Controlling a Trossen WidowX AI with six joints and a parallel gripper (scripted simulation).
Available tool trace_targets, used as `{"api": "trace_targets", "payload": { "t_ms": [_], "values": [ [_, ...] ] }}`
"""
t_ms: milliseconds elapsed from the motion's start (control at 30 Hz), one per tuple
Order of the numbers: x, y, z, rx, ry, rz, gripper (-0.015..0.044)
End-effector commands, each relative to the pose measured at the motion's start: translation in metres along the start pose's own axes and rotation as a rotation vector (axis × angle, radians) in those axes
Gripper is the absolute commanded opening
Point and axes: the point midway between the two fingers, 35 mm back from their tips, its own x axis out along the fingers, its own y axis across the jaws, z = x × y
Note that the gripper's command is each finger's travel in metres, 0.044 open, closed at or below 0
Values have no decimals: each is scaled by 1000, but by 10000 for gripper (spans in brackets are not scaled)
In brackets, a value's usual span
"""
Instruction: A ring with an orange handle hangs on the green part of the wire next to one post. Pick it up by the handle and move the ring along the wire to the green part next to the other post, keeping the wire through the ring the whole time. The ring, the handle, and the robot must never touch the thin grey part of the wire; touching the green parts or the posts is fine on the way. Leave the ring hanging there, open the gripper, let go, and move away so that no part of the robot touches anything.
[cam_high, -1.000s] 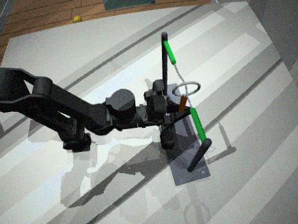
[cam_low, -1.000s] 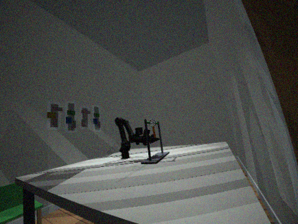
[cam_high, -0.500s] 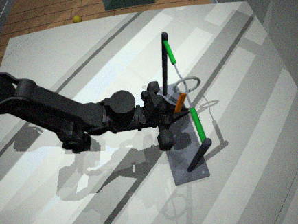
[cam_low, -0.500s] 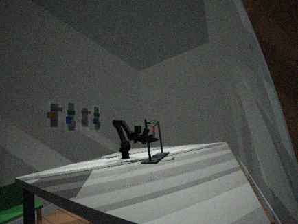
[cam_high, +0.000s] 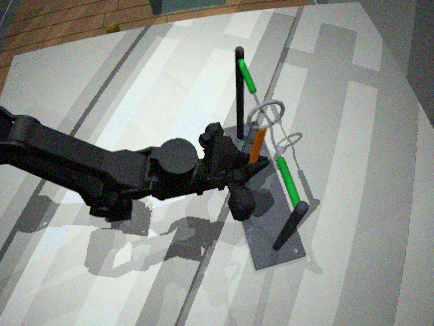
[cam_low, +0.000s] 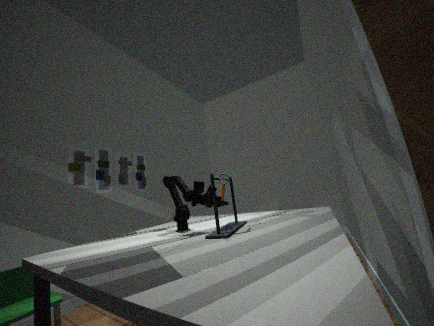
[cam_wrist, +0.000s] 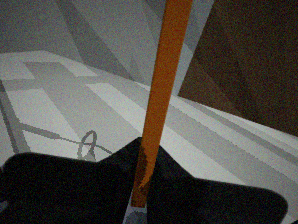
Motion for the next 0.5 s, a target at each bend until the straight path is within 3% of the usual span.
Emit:
{"api": "trace_targets", "payload": {
  "t_ms": [0,467],
  "values": [
    [0,3,0,-15,0,13,-150],
    [-1,21,-1,21,-3,-10,-150]
  ]
}}
